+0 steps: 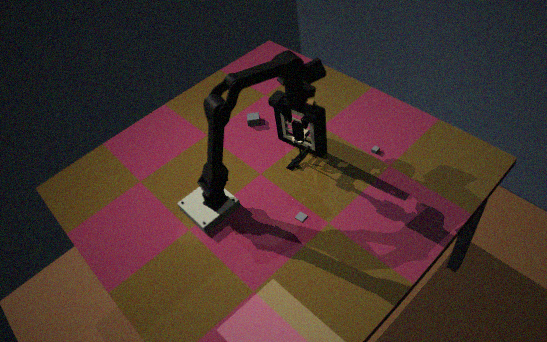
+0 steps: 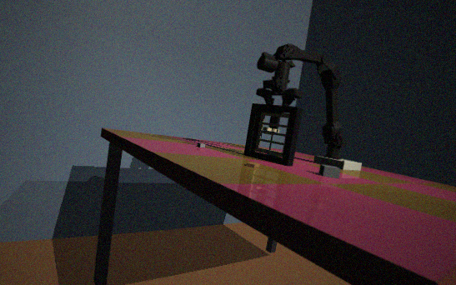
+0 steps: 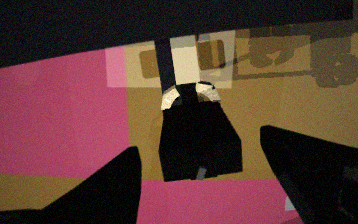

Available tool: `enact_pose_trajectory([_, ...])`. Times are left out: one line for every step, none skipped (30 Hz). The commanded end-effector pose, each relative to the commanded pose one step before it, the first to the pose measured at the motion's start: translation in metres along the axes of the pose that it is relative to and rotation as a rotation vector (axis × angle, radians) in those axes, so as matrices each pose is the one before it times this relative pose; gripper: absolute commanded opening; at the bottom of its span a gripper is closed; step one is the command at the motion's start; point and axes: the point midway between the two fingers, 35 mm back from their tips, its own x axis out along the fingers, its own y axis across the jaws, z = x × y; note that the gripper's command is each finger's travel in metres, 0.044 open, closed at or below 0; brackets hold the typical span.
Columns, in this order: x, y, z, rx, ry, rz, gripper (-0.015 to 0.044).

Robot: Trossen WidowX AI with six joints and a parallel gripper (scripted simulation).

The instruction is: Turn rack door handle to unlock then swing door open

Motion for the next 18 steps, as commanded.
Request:
enact_pose_trajectory([0.00838,-0.00016,-0.00121,0.0049,0.01257,-0.00742,0.0289])
enact_pose_trajectory([0.00163,0.00003,-0.00004,0.0003,0.00155,-0.00131,0.0289])
enact_pose_trajectory([0.00163,0.00004,-0.00005,0.0003,0.00155,-0.00131,0.0289])
enact_pose_trajectory([0.00163,0.00004,-0.00005,0.0003,0.00155,-0.00132,0.0289])
enact_pose_trajectory([0.00163,0.00005,-0.00006,0.0003,0.00155,-0.00132,0.0289])
enact_pose_trajectory([0.00164,0.00006,-0.00007,0.0003,0.00154,-0.00132,0.0289])
enact_pose_trajectory([0.00164,0.00006,-0.00007,0.0003,0.00154,-0.00133,0.0289])
enact_pose_trajectory([0.00164,0.00007,-0.00008,0.0003,0.00154,-0.00133,0.0289])
enact_pose_trajectory([0.00164,0.00007,-0.00009,0.0003,0.00154,-0.00133,0.0289])
enact_pose_trajectory([0.00164,0.00008,-0.0001,0.0003,0.00154,-0.00133,0.0289])
enact_pose_trajectory([0.00164,0.00009,-0.0001,0.0003,0.00153,-0.00134,0.0289])
enact_pose_trajectory([0.00164,0.00009,-0.00011,0.0003,0.00153,-0.00134,0.0289])
enact_pose_trajectory([0.00164,0.0001,-0.00012,0.0003,0.00153,-0.00134,0.0289])
enact_pose_trajectory([0.00164,0.0001,-0.00012,0.0003,0.00153,-0.00135,0.0289])
enact_pose_trajectory([0.00164,0.00011,-0.00013,0.0003,0.00153,-0.00135,0.0289])
enact_pose_trajectory([0.00164,0.00011,-0.00014,0.0003,0.00152,-0.00135,0.0289])
enact_pose_trajectory([0.00135,0.0001,-0.00012,0.0002,0.00126,-0.00112,0.0289])
enact_pose_trajectory([0.00081,0.00006,-0.00007,0.0001,0.00075,-0.00067,0.0289])
